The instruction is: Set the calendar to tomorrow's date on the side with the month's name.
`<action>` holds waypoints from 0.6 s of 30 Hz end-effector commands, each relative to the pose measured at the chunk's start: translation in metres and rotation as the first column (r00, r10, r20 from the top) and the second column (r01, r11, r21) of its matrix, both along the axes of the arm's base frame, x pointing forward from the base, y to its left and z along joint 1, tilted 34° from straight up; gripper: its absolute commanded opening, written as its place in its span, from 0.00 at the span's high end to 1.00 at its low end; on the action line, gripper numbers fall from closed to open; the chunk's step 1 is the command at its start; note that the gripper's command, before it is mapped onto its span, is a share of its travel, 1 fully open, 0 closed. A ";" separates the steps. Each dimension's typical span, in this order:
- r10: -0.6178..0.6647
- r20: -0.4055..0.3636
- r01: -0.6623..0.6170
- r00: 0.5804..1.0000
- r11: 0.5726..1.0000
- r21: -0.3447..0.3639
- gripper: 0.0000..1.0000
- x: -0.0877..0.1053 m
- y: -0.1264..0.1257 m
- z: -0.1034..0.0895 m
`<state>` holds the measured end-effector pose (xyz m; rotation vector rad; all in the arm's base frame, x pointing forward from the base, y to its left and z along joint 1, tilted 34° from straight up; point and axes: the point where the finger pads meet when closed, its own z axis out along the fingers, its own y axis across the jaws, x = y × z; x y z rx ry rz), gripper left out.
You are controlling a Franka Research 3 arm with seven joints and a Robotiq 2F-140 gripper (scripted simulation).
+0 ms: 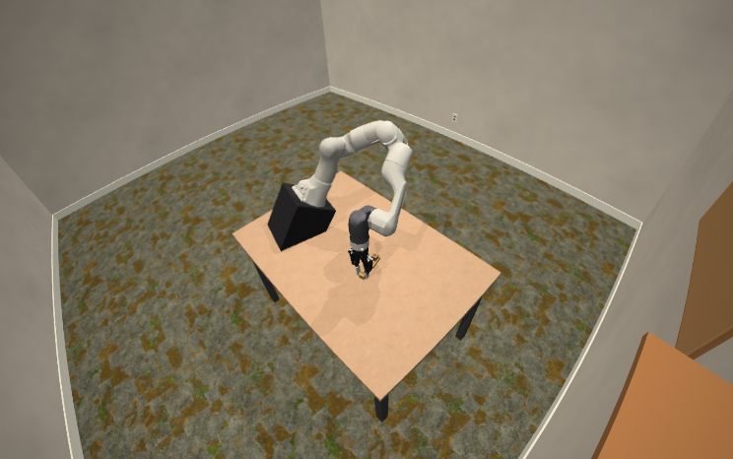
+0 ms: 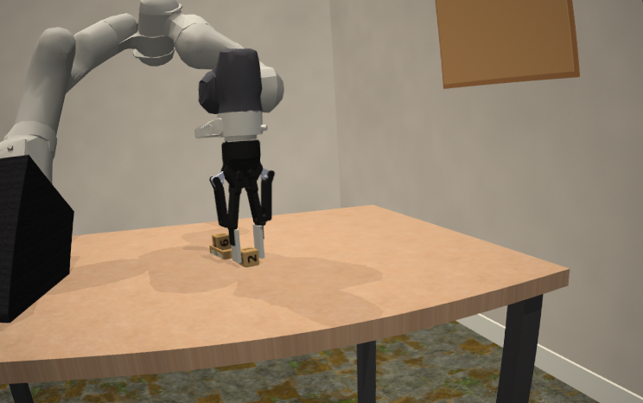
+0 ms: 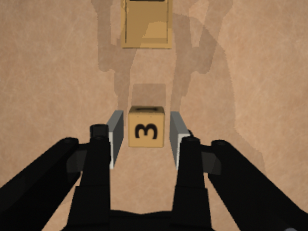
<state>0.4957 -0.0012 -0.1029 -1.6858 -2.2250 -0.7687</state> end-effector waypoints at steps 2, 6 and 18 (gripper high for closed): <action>0.001 0.004 -0.001 1.000 1.000 -0.001 0.71 0.001 0.000 0.000; 0.001 0.004 -0.001 1.000 1.000 -0.001 0.71 0.001 0.000 0.000; 0.001 0.004 -0.001 1.000 1.000 -0.001 0.83 0.001 0.000 0.000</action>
